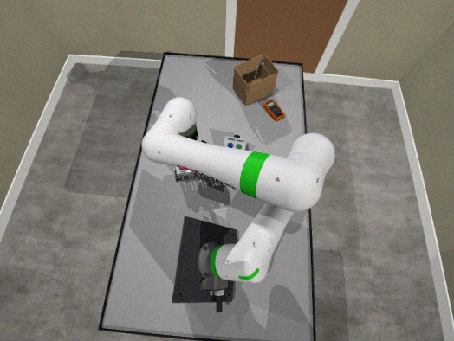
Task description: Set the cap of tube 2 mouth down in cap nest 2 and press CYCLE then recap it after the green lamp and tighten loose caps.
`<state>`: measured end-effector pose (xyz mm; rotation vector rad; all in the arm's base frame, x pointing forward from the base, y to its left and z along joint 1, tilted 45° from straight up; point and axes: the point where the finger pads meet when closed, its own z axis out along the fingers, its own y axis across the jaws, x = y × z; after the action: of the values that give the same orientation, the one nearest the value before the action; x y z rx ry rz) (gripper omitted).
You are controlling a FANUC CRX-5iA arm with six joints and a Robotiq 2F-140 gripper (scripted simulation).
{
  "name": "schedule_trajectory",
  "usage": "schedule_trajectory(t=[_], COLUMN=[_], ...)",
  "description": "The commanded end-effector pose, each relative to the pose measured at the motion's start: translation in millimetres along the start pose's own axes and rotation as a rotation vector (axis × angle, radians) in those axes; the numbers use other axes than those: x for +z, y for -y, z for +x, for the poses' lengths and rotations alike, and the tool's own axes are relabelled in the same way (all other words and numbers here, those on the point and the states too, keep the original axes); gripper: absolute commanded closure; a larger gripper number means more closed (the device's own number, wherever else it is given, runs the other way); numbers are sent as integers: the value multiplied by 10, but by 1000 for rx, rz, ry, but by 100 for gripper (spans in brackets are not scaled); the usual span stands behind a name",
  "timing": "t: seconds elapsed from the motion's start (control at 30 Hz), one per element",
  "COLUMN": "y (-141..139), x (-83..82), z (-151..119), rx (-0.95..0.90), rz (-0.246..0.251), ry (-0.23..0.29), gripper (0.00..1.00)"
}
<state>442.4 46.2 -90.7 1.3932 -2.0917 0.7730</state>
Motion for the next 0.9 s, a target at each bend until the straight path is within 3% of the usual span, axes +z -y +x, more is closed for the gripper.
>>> schedule_trajectory(t=[0.0,0.87], y=[6,6], x=[82,217], z=[-6,-7], rx=[0,0], rz=[2,2], ry=[1,1], gripper=[59,59])
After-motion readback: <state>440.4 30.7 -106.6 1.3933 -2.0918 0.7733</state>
